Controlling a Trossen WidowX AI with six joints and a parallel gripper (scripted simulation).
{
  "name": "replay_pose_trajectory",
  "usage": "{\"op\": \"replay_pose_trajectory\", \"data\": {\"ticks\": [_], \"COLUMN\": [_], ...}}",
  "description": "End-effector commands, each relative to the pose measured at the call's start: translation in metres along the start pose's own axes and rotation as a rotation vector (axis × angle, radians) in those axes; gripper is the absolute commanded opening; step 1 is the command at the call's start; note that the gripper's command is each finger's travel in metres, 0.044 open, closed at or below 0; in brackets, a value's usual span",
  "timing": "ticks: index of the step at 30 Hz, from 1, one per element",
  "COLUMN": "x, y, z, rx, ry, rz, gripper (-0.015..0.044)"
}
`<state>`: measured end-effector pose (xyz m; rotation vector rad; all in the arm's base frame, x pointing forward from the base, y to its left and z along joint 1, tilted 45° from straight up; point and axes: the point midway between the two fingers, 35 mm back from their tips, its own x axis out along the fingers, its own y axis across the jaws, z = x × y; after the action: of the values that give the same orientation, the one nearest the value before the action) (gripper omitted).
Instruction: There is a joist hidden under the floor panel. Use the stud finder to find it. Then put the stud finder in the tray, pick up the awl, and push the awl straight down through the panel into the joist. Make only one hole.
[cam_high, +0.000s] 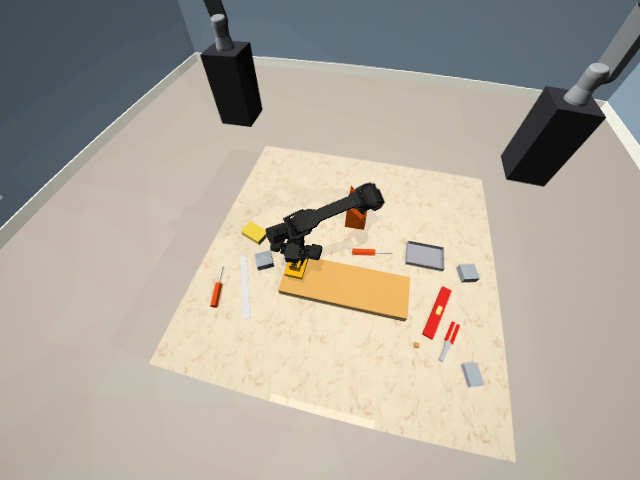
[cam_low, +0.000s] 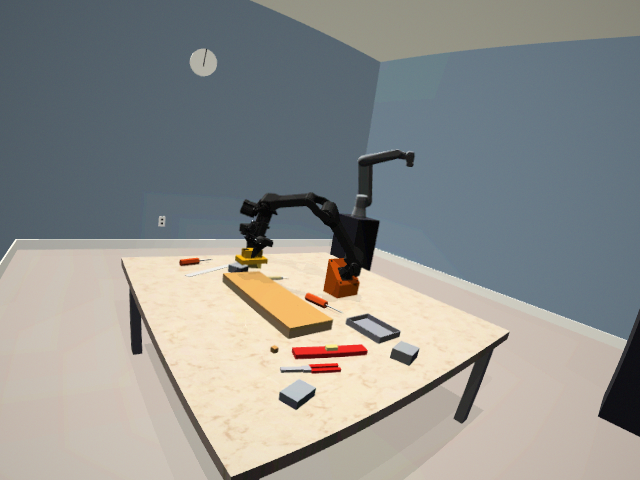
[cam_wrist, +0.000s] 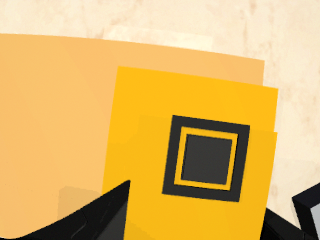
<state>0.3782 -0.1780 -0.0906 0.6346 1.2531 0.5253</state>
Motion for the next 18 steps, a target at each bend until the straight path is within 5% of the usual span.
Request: {"op": "replay_pose_trajectory", "data": {"ticks": [1, 18], "x": [-0.025, -0.033], "y": [-0.001, 0.066], "z": [0.005, 0.032], "rx": [-0.006, -0.158], "ry": [-0.005, 0.007], "rz": [-0.007, -0.011], "gripper": [0.0, 0.0]}}
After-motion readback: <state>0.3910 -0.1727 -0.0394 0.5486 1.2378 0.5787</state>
